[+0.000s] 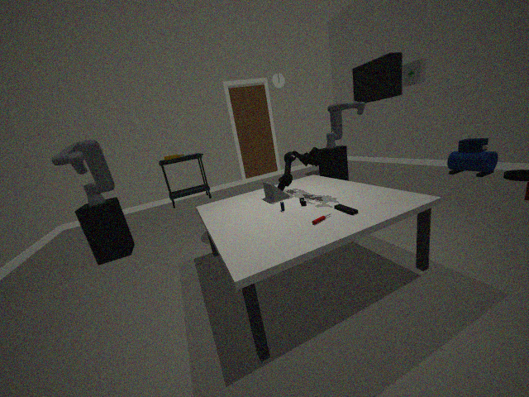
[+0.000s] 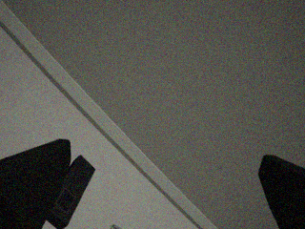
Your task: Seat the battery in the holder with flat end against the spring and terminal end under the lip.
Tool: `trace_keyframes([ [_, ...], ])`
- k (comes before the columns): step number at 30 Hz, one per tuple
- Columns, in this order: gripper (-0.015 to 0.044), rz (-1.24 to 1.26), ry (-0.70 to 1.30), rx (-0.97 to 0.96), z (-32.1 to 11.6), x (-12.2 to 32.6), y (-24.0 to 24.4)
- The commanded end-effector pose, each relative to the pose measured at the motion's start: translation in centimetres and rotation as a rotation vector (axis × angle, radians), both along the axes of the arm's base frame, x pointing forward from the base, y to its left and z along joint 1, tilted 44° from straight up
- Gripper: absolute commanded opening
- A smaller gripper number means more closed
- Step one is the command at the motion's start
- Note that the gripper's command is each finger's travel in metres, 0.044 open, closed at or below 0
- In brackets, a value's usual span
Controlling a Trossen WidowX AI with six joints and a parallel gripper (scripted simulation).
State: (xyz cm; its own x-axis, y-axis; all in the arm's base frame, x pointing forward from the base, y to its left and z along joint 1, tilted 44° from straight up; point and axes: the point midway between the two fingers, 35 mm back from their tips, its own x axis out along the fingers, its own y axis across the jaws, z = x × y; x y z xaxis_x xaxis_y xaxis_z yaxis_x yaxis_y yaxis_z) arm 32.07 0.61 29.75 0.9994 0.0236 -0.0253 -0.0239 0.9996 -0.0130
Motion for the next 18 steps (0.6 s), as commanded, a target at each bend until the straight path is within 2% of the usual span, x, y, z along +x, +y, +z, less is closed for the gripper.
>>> trace_keyframes([
  [1,0.0374,-0.001,0.005,-0.003,-0.1,0.1,-0.1],
  [5,0.0269,-0.020,0.123,-0.077,-2.1,1.8,-1.4],
  [15,0.0006,0.057,0.710,-0.277,-13.5,6.4,-8.8],
  [18,0.0000,0.133,0.868,-0.279,-17.0,6.5,-10.8],
])
